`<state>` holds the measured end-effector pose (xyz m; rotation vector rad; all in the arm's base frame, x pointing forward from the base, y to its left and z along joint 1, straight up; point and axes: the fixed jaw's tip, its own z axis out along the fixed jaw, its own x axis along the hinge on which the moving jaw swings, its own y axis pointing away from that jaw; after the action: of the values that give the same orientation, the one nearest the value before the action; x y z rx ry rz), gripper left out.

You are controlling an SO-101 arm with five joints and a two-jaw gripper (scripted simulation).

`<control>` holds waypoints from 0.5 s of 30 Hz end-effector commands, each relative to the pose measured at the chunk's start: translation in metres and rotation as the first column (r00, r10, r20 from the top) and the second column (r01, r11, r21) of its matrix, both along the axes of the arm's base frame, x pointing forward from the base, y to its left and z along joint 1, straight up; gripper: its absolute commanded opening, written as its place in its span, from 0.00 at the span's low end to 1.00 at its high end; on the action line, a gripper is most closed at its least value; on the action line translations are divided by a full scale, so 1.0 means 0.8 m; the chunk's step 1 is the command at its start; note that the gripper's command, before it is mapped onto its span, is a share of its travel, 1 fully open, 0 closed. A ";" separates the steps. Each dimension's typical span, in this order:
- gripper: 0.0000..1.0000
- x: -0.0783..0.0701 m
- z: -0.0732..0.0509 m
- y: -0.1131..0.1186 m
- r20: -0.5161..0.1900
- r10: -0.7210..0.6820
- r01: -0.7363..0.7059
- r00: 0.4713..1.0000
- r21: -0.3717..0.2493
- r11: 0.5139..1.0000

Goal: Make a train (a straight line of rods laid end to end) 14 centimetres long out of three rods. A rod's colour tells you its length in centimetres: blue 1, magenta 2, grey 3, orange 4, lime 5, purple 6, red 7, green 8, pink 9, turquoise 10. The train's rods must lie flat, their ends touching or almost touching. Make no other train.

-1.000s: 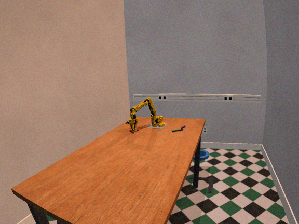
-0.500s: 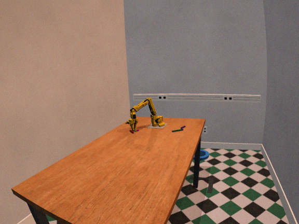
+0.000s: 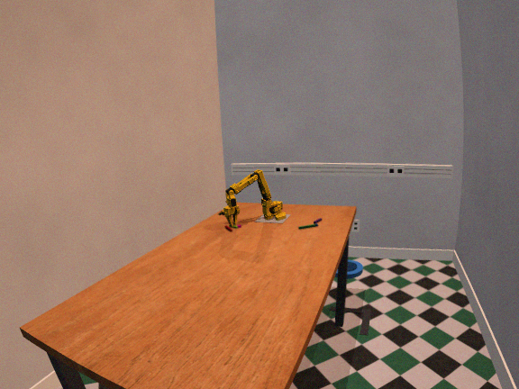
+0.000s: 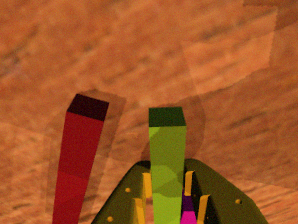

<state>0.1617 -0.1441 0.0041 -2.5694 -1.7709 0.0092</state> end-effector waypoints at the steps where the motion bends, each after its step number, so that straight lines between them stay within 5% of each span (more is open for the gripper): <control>1: 0.00 -0.003 0.007 0.000 -0.009 -0.015 0.015 1.000 0.009 1.000; 15: 0.00 -0.004 0.036 0.003 -0.009 -0.009 0.009 1.000 0.009 1.000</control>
<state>0.1573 -0.1400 0.0236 -2.5424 -1.7522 0.0207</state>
